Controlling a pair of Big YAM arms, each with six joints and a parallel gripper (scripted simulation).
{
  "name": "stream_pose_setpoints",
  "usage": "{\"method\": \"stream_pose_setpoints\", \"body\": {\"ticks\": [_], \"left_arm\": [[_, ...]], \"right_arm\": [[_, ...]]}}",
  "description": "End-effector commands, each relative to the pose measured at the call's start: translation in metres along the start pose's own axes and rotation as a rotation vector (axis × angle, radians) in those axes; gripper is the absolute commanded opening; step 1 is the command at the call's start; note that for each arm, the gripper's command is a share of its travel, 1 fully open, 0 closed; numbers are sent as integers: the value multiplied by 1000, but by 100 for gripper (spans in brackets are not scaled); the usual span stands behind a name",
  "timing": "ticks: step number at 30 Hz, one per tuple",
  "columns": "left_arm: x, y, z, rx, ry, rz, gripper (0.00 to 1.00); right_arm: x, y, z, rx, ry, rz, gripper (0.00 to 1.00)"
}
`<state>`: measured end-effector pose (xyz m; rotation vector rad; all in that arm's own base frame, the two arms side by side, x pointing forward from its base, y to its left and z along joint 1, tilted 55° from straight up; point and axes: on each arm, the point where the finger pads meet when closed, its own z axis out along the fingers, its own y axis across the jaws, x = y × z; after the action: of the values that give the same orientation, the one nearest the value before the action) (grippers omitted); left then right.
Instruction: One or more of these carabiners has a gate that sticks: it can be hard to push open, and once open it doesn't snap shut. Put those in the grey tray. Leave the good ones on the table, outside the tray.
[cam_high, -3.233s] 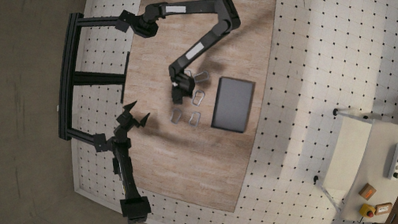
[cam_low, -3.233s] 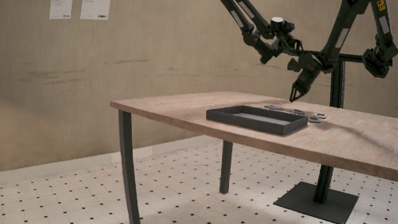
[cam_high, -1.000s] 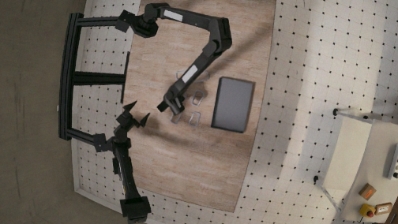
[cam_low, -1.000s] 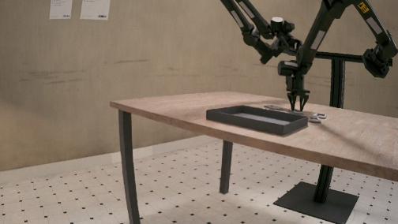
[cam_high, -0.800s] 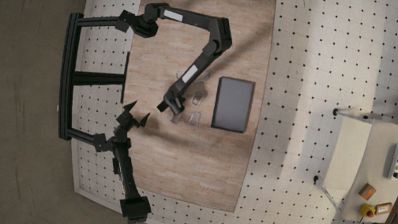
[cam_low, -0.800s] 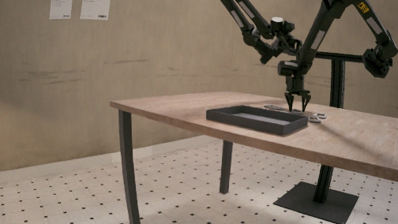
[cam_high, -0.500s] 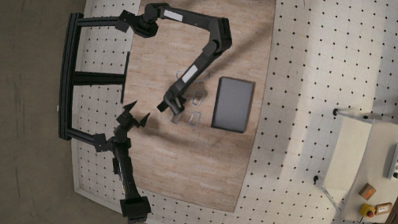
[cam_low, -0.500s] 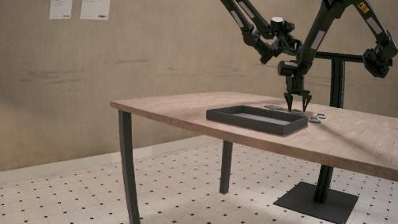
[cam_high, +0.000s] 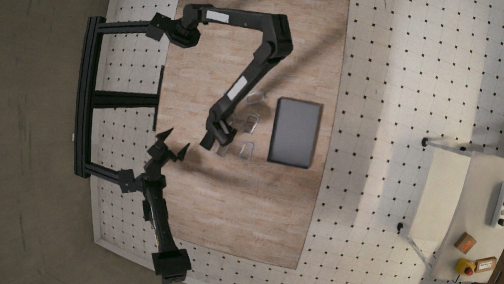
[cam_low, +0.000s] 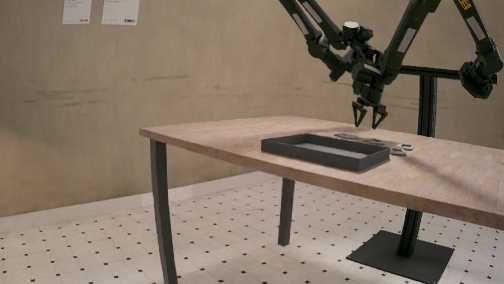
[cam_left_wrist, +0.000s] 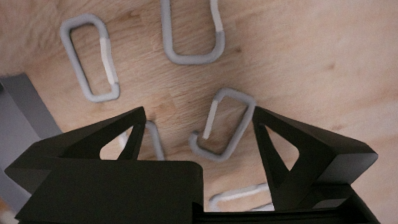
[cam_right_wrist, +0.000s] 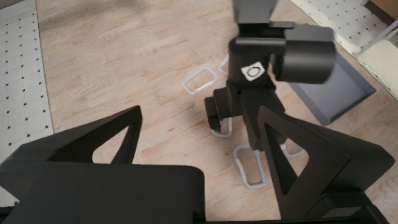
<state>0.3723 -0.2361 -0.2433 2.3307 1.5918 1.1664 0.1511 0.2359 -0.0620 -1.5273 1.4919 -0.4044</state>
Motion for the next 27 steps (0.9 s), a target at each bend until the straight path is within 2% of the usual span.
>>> {"method": "stream_pose_setpoints", "body": {"ticks": [1,10,13,16,22,27], "left_arm": [[8,-24,15,-26,-44,-190,100],[22,-31,9,-154,-223,-564,100],[27,-31,5,-183,-265,-637,100],[25,-31,0,-193,-284,-646,100],[42,-28,2,-227,-300,-729,100],[36,-31,-2,-227,-308,-695,100]], "right_arm": [[-4,-1,1,7,-10,13,100],[-4,-1,1,7,-10,13,100],[-4,-1,1,7,-10,13,100],[-4,-1,1,7,-10,13,100],[-4,-1,1,7,-10,13,100],[-4,-1,1,7,-10,13,100]]}}
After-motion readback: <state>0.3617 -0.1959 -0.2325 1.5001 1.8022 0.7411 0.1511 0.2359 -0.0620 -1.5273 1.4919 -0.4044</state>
